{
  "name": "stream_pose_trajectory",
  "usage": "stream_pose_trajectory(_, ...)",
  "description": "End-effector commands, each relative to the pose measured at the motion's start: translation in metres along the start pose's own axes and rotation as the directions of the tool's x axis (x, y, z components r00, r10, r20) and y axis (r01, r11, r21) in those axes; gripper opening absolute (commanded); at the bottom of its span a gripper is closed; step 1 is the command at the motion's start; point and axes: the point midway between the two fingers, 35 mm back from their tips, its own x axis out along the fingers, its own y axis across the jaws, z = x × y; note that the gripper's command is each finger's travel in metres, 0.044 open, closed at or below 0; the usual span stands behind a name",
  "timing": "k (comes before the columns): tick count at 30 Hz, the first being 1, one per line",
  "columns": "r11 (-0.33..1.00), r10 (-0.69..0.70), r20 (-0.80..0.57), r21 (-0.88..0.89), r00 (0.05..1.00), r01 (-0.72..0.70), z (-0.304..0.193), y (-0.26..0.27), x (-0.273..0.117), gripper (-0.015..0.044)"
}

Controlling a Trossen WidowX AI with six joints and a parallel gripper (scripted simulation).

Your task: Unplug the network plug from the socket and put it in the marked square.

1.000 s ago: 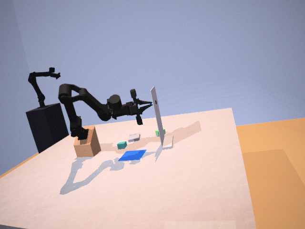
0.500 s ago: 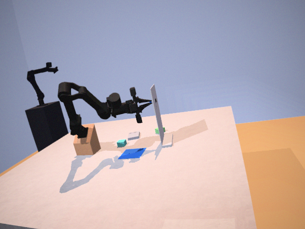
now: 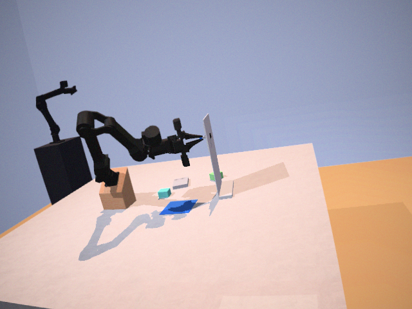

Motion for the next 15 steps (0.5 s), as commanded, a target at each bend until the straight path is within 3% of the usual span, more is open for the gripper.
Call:
stream_pose_trajectory(1,1.000,-0.002,0.001,-0.002,1.000,0.002,-0.0009,-0.0004,-0.0034,0.0000)
stream_pose_trajectory(15,1.000,-0.002,0.001,-0.002,1.000,0.002,-0.0037,-0.0005,-0.0115,0.0000)
